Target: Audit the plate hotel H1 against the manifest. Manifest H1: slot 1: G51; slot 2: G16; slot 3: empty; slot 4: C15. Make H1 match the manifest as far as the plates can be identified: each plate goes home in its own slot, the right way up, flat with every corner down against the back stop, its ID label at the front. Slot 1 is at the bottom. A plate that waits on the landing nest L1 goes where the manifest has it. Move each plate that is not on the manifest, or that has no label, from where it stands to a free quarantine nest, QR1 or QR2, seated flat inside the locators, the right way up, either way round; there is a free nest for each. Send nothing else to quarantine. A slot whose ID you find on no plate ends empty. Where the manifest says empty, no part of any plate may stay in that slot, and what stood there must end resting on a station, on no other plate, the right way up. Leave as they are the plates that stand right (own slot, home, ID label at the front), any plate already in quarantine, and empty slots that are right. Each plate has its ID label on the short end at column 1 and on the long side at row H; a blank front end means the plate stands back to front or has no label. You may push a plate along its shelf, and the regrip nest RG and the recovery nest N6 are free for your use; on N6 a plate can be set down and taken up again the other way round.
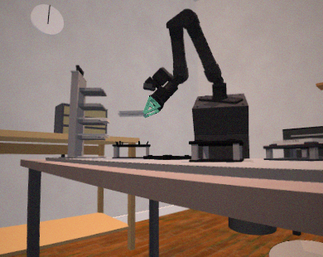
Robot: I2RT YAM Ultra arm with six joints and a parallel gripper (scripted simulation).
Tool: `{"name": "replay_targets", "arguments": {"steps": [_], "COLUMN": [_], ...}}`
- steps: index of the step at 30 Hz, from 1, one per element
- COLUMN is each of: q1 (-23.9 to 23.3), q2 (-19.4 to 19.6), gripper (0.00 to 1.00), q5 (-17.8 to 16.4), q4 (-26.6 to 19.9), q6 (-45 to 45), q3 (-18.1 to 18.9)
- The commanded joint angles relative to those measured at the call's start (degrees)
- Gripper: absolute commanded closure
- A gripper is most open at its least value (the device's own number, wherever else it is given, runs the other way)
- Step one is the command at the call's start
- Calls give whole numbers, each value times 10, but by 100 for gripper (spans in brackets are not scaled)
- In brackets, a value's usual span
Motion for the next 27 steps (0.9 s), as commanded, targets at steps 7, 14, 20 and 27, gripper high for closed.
{"name": "replay_targets", "arguments": {"steps": [7,14,20,27], "q1": [3,6,9,13], "q2": [11,20,31,41], "gripper": [14,14,14,14], "q5": [7,9,12,15], "q4": [39,50,62,74], "q6": [5,7,10,12], "q3": [0,0,0,0]}}
